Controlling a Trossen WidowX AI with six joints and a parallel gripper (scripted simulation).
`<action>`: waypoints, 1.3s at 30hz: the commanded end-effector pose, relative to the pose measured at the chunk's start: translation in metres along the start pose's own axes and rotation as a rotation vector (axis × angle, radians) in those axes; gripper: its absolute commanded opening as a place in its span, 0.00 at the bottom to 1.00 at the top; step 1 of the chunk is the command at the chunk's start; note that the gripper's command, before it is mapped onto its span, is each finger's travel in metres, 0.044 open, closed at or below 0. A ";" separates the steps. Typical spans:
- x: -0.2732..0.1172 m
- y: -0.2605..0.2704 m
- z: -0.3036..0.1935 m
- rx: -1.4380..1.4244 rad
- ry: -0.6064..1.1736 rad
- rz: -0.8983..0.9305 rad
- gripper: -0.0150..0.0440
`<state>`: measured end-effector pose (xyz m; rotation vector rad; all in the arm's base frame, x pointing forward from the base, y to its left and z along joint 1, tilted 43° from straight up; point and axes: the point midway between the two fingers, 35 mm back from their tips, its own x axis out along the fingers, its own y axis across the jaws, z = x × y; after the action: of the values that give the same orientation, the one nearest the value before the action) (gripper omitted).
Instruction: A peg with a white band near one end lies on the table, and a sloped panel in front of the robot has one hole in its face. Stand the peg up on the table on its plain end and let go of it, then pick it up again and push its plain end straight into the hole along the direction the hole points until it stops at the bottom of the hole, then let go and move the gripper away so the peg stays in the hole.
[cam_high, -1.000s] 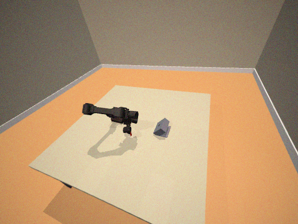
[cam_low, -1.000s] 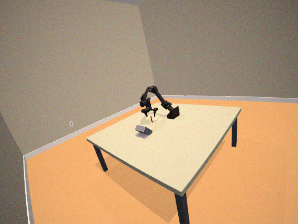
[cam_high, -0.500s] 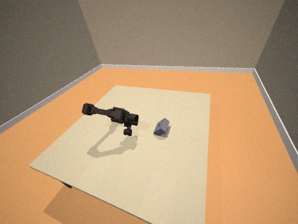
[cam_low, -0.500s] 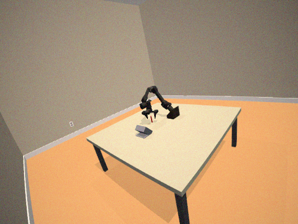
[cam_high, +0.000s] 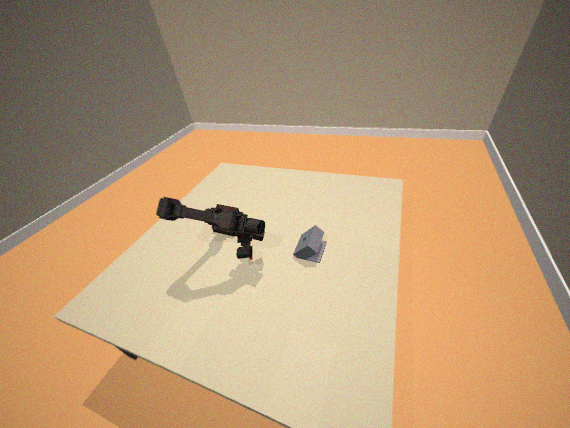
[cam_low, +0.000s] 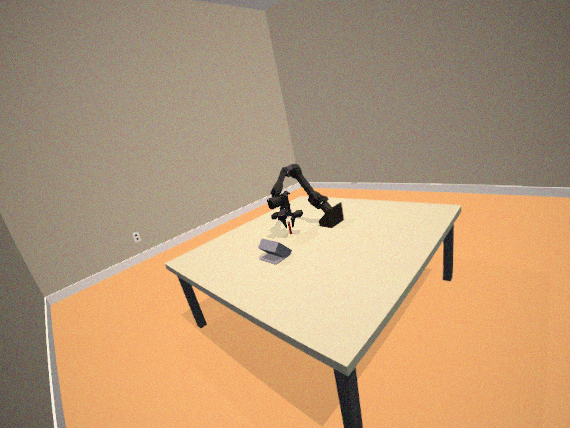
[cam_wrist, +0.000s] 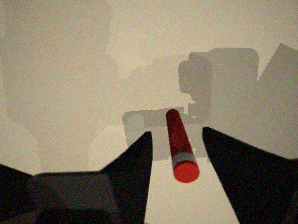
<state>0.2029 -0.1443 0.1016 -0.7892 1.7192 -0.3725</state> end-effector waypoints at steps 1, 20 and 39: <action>0.000 0.000 0.000 0.003 0.000 0.001 0.42; -0.029 0.001 0.003 0.001 -0.004 0.005 0.25; -0.078 0.002 0.005 0.000 -0.015 -0.006 0.25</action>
<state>0.2144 -0.0916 0.1567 -0.7979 1.7082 -0.3690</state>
